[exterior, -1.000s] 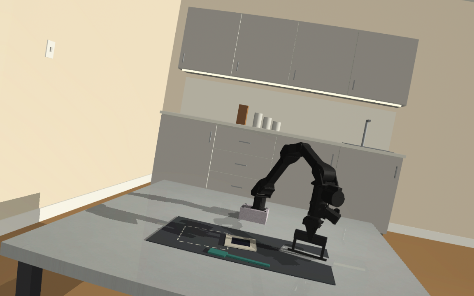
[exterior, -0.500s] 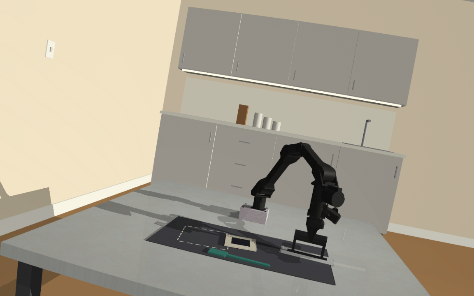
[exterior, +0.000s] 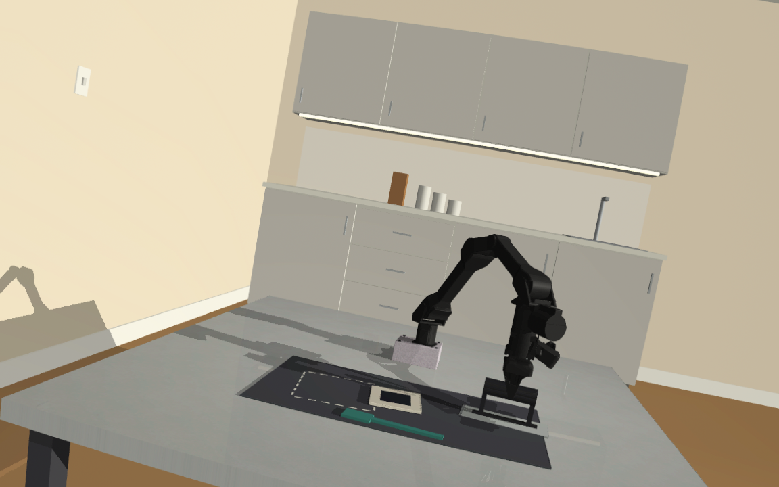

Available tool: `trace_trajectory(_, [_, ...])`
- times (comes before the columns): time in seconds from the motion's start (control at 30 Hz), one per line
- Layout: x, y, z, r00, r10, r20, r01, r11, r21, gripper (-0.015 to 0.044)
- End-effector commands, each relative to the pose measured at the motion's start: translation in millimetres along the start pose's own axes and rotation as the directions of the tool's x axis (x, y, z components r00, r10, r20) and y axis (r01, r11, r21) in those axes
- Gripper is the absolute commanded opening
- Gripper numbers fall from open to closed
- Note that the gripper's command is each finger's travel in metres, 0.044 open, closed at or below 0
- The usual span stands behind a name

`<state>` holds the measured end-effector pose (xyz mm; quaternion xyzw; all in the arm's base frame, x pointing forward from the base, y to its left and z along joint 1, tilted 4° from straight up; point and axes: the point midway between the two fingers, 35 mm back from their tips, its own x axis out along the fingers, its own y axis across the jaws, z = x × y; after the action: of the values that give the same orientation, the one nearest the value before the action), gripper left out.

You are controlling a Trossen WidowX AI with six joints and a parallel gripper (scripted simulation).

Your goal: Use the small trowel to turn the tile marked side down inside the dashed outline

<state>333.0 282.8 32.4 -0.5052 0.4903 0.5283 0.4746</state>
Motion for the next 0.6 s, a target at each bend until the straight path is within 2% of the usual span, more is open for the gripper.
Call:
trace_trajectory(0.0, [1, 0, 0, 1.0, 0.001, -0.001, -0.001, 1.0, -0.004, 0.027])
trace_trajectory(0.1, [-2, 0, 0, 1.0, 0.001, -0.001, -0.001, 1.0, -0.005, 0.027])
trace_trajectory(0.23, [-42, 2, -2, 1.0, 0.001, -0.001, -0.001, 1.0, -0.024, 0.027])
trace_trajectory(0.57, [-45, 3, -2, 1.0, 0.001, -0.001, -0.001, 1.0, -0.002, 0.027])
